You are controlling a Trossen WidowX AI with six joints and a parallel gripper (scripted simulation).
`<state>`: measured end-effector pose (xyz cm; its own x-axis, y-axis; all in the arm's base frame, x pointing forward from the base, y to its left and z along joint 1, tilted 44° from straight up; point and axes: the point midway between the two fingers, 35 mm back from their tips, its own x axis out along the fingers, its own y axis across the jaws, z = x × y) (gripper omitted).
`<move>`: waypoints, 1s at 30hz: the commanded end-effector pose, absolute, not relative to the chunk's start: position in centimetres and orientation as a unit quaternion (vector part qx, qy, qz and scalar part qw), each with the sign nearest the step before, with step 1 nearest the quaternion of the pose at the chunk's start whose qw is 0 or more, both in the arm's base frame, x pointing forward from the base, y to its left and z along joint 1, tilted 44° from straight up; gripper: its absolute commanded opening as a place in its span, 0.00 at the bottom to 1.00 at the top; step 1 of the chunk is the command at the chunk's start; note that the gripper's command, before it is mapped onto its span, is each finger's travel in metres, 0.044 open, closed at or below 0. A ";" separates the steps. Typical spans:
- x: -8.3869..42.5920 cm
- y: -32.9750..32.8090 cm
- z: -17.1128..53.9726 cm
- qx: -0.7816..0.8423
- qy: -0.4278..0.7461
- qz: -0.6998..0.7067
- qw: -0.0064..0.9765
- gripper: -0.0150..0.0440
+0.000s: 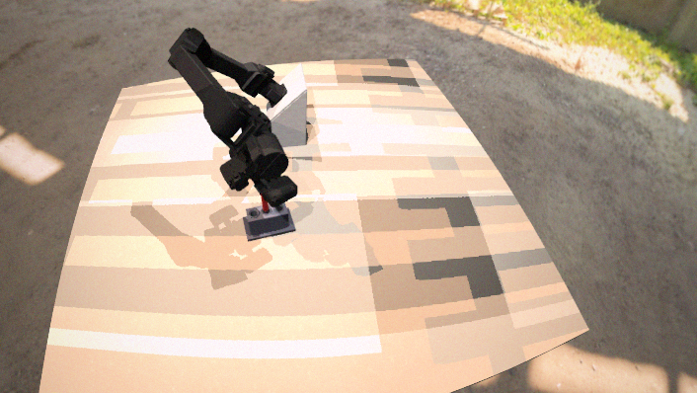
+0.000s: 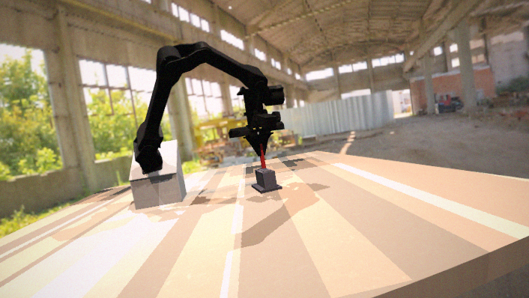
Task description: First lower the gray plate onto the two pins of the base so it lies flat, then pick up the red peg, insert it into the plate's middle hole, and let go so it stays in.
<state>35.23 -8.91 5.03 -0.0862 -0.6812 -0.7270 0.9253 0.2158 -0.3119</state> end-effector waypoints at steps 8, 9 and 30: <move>35.2 -9.6 4.4 0.143 0.415 -0.610 0.660 0.25; 35.2 -9.5 4.4 0.144 0.415 -0.610 0.659 0.25; 35.1 -9.5 4.1 0.145 0.415 -0.610 0.659 0.25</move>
